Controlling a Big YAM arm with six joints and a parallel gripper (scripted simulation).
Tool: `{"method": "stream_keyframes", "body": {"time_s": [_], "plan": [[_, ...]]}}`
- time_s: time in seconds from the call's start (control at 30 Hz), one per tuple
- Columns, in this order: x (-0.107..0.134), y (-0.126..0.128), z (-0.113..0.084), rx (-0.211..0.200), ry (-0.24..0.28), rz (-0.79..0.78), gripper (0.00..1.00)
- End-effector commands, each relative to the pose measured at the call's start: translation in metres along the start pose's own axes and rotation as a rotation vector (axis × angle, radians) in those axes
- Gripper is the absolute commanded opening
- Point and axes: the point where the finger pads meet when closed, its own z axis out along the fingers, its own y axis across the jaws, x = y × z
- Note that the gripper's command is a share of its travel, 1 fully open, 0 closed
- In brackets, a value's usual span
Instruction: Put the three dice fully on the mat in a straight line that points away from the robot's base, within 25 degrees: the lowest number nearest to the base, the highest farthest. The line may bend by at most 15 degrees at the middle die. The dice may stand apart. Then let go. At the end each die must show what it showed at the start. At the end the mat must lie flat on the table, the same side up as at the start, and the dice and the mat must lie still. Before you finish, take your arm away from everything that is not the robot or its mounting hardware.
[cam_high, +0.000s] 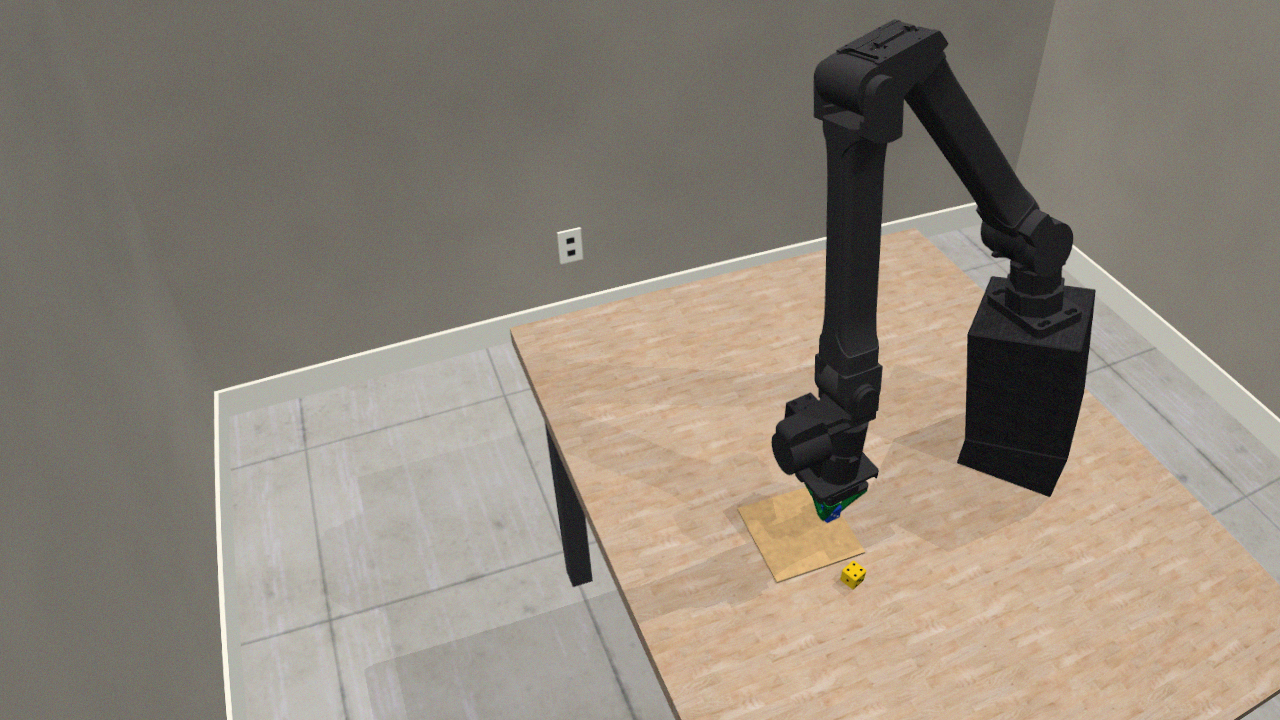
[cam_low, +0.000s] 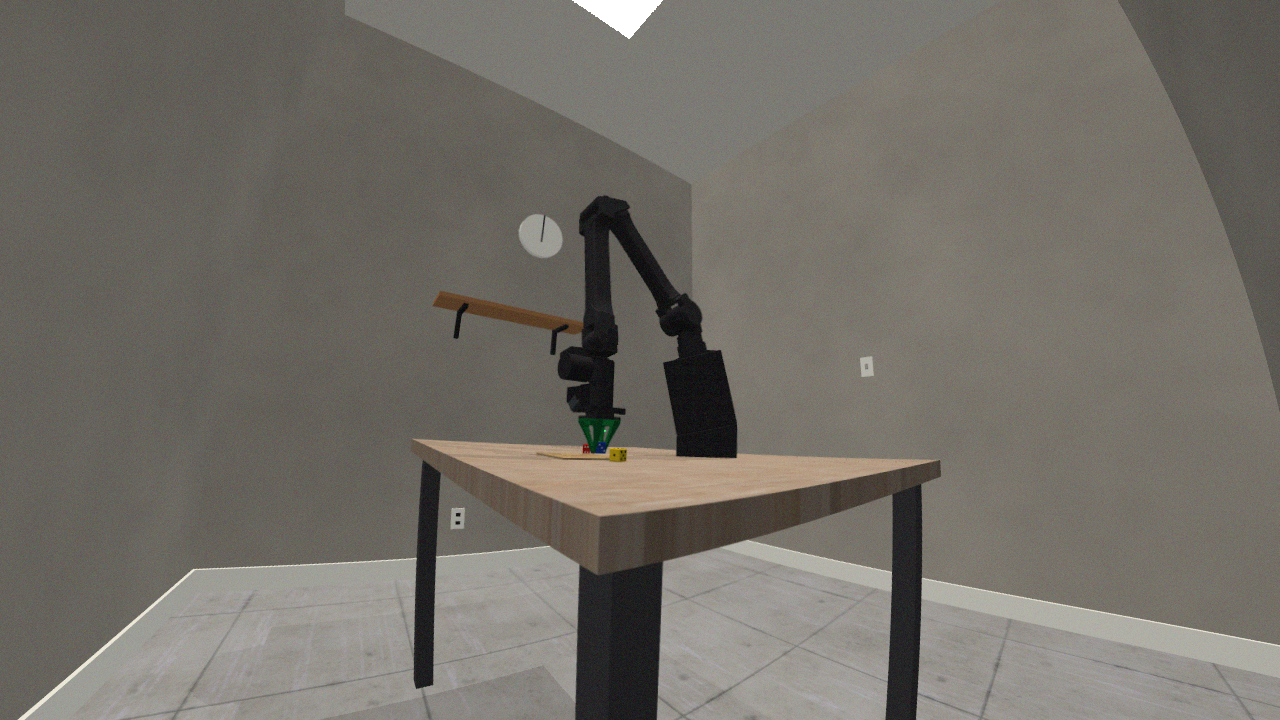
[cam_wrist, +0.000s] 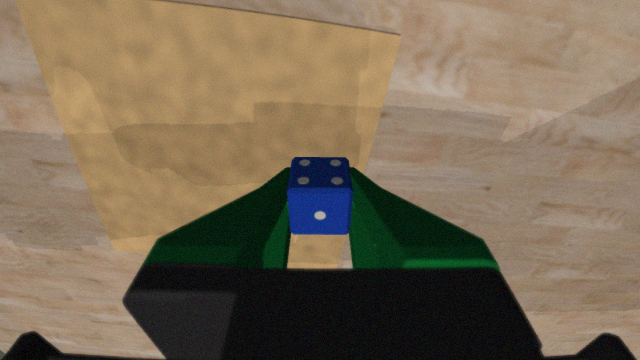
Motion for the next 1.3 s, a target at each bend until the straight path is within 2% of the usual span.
{"method": "stream_keyframes", "body": {"time_s": [0.0,1.27], "plan": [[-0.0025,0.0105,-0.0038,-0.033,-0.002,-0.002,0.2],[-0.0046,0.0153,-0.0043,-0.039,-0.003,0.001,0.2]]}}
